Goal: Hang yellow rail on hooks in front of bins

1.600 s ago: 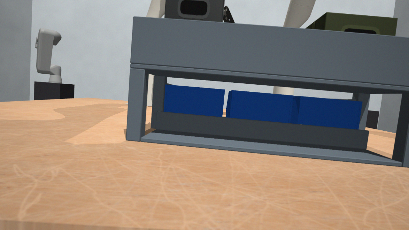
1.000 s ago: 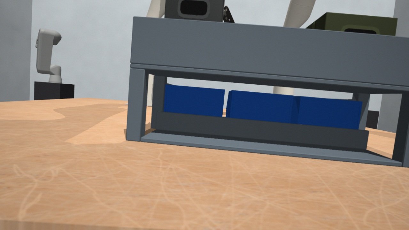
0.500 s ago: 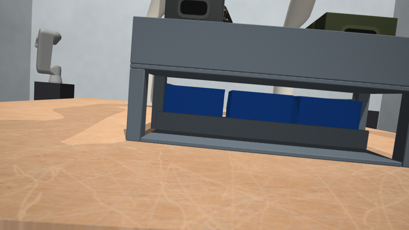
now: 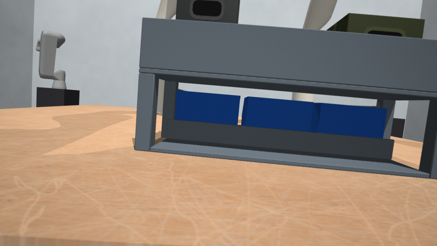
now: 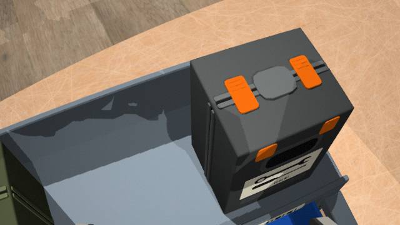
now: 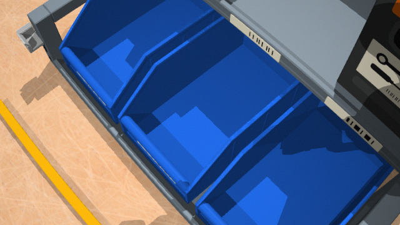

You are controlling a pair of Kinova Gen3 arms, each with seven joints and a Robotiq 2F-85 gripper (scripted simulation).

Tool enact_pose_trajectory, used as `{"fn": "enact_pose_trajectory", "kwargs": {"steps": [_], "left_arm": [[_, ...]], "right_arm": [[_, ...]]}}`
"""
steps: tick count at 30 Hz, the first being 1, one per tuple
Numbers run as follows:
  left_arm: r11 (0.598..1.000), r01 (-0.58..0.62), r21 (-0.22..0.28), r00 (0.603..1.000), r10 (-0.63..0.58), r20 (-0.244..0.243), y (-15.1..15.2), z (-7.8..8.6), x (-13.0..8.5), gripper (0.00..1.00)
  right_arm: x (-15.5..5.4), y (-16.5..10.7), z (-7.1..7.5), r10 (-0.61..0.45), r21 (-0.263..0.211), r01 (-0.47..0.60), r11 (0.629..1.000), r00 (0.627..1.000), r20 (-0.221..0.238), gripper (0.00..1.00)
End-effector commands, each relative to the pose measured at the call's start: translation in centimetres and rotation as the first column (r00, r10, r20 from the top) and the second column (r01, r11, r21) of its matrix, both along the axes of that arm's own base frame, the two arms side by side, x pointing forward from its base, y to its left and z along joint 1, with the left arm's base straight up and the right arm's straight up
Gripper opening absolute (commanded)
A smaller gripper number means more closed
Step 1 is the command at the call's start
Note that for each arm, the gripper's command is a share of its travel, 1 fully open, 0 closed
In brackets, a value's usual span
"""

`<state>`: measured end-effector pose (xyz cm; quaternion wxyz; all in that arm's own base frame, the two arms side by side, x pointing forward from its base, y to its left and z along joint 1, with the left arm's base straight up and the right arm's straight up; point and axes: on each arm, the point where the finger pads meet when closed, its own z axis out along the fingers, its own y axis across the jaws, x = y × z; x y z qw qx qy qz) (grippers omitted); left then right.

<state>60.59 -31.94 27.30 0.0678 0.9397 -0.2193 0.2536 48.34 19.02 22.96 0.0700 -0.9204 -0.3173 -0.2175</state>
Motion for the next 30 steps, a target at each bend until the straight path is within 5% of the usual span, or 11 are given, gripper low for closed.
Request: {"fn": "enact_pose_trajectory", "kwargs": {"steps": [1,20,30], "left_arm": [[1.0,0.0,-0.001,1.0,0.0,0.002,0.0,0.2,0.0,1.0],[1.0,0.0,-0.001,1.0,0.0,0.002,0.0,0.2,0.0,1.0],[1.0,0.0,-0.001,1.0,0.0,0.002,0.0,0.2,0.0,1.0]], "right_arm": [[0.6,-1.9,-0.1,0.017,-0.022,-0.017,1.0,1.0,0.007,1.0],[2.2,-12.9,-0.9,0.108,-0.149,-0.105,0.983,0.994,0.009,1.0],[1.6,-23.1,-1.5,0.192,-0.248,-0.19,0.95,0.981,-0.02,1.0]]}}
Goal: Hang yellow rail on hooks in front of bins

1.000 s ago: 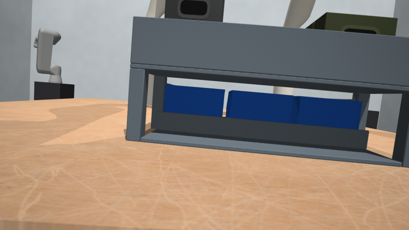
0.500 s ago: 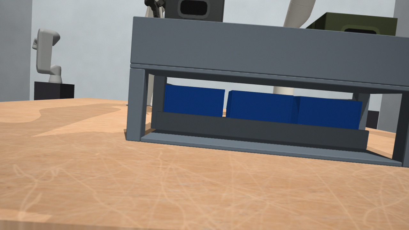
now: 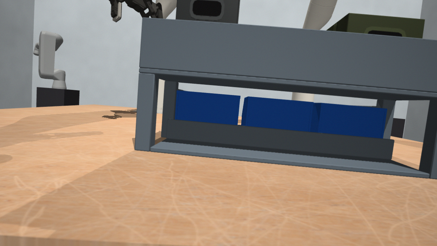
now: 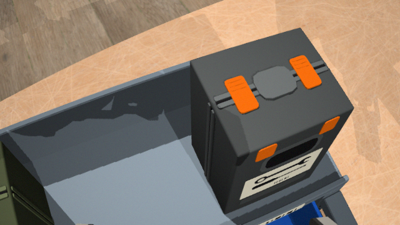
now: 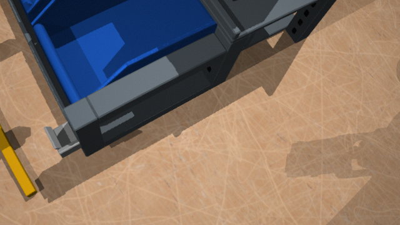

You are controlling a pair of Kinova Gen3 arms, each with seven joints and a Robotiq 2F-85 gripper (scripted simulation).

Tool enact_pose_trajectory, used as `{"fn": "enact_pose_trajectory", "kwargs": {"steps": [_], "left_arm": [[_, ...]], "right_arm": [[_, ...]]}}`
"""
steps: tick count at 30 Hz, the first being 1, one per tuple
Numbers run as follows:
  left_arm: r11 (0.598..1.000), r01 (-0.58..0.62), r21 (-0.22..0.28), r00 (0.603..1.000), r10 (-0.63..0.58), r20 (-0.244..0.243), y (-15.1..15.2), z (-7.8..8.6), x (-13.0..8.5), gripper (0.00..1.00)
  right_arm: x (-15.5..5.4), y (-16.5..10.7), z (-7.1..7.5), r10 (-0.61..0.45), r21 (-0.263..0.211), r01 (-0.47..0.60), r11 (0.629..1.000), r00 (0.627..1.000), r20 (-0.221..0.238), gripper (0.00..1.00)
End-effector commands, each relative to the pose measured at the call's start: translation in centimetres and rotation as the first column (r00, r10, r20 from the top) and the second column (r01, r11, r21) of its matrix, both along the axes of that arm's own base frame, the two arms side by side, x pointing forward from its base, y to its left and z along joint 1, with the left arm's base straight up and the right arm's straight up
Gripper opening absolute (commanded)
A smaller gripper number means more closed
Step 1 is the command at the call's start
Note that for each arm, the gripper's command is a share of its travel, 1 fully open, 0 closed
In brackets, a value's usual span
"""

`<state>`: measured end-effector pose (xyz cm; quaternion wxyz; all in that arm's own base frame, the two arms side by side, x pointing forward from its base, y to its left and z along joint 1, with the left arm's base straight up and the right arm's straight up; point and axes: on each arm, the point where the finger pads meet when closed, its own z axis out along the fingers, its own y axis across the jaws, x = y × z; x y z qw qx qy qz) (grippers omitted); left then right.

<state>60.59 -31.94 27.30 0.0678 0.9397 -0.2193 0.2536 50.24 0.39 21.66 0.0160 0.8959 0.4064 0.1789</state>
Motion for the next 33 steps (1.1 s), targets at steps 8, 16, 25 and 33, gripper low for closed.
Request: {"fn": "enact_pose_trajectory", "kwargs": {"steps": [8,16,25,33], "left_arm": [[1.0,0.0,-0.001,1.0,0.0,0.003,0.0,0.2,0.0,1.0],[1.0,0.0,-0.001,1.0,0.0,0.003,0.0,0.2,0.0,1.0],[1.0,0.0,-0.001,1.0,0.0,0.003,0.0,0.2,0.0,1.0],[1.0,0.0,-0.001,1.0,0.0,0.003,0.0,0.2,0.0,1.0]], "right_arm": [[-2.0,-11.3,-0.6,0.103,-0.094,-0.106,0.99,0.994,-0.031,1.0],[-5.9,-20.5,-1.0,0.183,-0.16,-0.194,0.968,0.98,-0.081,1.0],[-11.0,-27.8,-1.3,0.251,-0.197,-0.274,0.941,0.958,-0.135,1.0],[-18.0,-34.8,-1.6,0.325,-0.214,-0.365,0.906,0.925,-0.198,1.0]]}}
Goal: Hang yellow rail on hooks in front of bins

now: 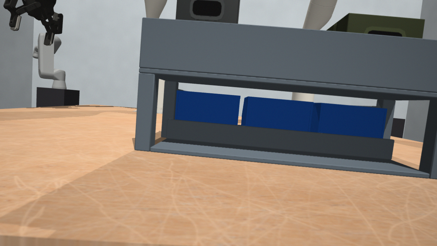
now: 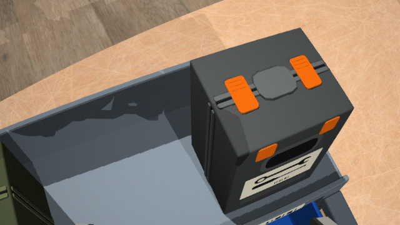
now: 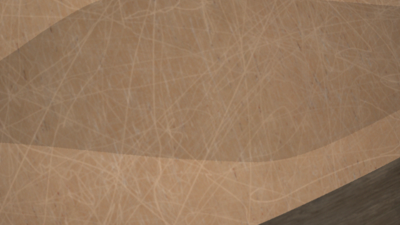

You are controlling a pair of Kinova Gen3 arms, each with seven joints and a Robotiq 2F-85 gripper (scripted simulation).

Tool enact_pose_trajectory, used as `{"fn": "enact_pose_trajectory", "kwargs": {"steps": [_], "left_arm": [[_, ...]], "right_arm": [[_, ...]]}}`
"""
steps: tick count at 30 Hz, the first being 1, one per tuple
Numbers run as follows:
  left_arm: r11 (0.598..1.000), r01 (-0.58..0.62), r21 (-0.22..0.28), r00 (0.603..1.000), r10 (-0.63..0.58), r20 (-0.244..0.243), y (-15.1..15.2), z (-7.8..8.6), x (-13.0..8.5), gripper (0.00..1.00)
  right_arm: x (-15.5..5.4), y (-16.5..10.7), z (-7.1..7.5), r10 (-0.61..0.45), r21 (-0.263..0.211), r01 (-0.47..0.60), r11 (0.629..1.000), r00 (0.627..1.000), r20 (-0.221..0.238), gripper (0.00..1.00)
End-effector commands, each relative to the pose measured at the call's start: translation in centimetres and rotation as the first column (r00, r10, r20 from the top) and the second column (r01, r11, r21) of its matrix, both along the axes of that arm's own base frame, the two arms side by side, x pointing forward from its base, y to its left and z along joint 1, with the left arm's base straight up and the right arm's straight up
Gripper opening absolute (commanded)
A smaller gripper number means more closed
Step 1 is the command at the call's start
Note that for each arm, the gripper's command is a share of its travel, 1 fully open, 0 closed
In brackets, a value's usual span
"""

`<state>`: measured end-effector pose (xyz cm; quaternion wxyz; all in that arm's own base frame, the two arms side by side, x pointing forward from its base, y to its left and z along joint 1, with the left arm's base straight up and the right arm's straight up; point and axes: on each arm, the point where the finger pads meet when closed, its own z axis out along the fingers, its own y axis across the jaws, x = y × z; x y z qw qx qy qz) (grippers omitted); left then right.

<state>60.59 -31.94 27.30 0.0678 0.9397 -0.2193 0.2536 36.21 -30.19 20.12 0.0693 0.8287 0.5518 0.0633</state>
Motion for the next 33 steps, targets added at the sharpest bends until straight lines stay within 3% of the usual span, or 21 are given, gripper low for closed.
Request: {"fn": "enact_pose_trajectory", "kwargs": {"steps": [1,6,8,23,25,33], "left_arm": [[1.0,0.0,-0.001,1.0,0.0,0.002,0.0,0.2,0.0,1.0],[1.0,0.0,-0.001,1.0,0.0,0.002,0.0,0.2,0.0,1.0],[1.0,0.0,-0.001,1.0,0.0,0.002,0.0,0.2,0.0,1.0],[1.0,0.0,-0.001,1.0,0.0,0.002,0.0,0.2,0.0,1.0],[1.0,0.0,-0.001,1.0,0.0,0.002,0.0,0.2,0.0,1.0],[1.0,0.0,-0.001,1.0,0.0,0.002,0.0,0.2,0.0,1.0]], "right_arm": [[-4.9,-5.0,-0.1,0.072,-0.006,-0.072,0.997,0.997,-0.028,1.0],[-9.9,-8.3,-0.2,0.12,-0.014,-0.122,0.992,0.991,-0.062,1.0],[-9.9,-8.3,-0.2,0.12,-0.014,-0.122,0.992,0.991,-0.062,1.0],[-23.9,-13.8,-0.3,0.242,-0.001,-0.245,0.97,0.96,-0.138,1.0],[-23.9,-13.8,-0.3,0.242,-0.001,-0.245,0.97,0.96,-0.138,1.0],[-29.8,-14.7,-0.2,0.289,0.016,-0.29,0.957,0.944,-0.16,1.0]]}}
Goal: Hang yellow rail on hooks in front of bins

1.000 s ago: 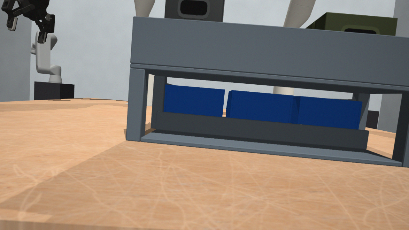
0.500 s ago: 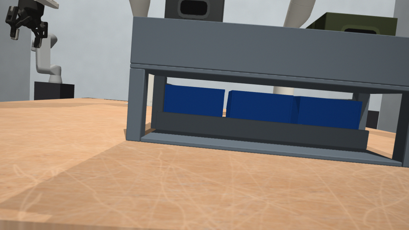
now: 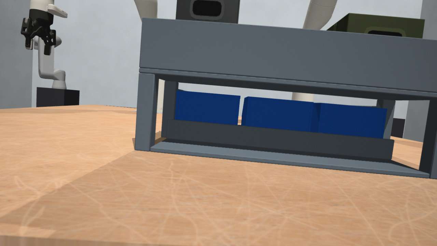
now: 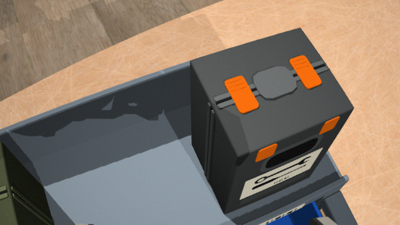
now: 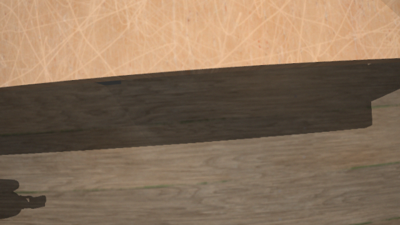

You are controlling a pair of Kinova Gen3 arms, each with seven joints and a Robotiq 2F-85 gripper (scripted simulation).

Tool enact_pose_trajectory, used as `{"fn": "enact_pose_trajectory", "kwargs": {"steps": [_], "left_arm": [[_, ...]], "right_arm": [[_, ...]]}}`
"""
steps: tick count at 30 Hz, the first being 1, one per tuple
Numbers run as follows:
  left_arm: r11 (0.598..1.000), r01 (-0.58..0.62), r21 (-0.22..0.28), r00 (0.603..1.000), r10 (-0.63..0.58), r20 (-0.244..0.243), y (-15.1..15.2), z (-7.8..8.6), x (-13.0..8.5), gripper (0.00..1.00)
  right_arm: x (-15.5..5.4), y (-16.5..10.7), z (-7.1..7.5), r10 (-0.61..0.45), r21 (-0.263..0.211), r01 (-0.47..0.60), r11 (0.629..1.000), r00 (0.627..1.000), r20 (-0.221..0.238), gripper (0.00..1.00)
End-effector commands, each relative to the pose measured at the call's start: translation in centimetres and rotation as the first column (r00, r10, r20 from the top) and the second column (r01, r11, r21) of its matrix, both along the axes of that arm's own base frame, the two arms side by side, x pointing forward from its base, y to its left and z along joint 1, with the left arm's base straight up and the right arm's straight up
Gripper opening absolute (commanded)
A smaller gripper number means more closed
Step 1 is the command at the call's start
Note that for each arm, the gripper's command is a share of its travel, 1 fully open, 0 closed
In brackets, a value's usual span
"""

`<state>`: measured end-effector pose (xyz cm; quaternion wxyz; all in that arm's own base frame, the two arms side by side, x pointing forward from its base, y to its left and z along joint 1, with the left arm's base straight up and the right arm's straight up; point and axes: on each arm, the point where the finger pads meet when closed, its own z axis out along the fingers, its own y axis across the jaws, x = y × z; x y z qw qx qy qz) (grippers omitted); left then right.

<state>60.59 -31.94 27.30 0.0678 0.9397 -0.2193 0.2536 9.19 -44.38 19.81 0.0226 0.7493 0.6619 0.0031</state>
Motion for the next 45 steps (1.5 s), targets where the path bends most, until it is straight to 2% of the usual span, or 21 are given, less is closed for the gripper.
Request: {"fn": "enact_pose_trajectory", "kwargs": {"steps": [1,7,9,20,31,45], "left_arm": [[1.0,0.0,-0.001,1.0,0.0,0.002,0.0,0.2,0.0,1.0],[1.0,0.0,-0.001,1.0,0.0,0.002,0.0,0.2,0.0,1.0],[1.0,0.0,-0.001,1.0,0.0,0.002,0.0,0.2,0.0,1.0],[1.0,0.0,-0.001,1.0,0.0,0.002,0.0,0.2,0.0,1.0],[1.0,0.0,-0.001,1.0,0.0,0.002,0.0,0.2,0.0,1.0],[1.0,0.009,0.003,1.0,-0.009,0.0,0.0,0.0,-0.1,1.0]], "right_arm": [[-3.4,-0.6,0.1,0.031,0.008,-0.03,1.0,0.999,-0.009,1.0],[-6.5,-0.7,0.1,0.055,0.016,-0.055,0.998,0.998,-0.021,1.0],[-6.5,-0.7,0.1,0.055,0.016,-0.055,0.998,0.998,-0.021,1.0],[-9.8,-0.7,0.2,0.082,0.027,-0.081,0.996,0.996,-0.032,1.0],[-10.7,-0.6,0.2,0.088,0.029,-0.087,0.996,0.996,-0.034,1.0],[-10.8,-0.6,0.2,0.089,0.03,-0.088,0.996,0.995,-0.035,1.0]]}}
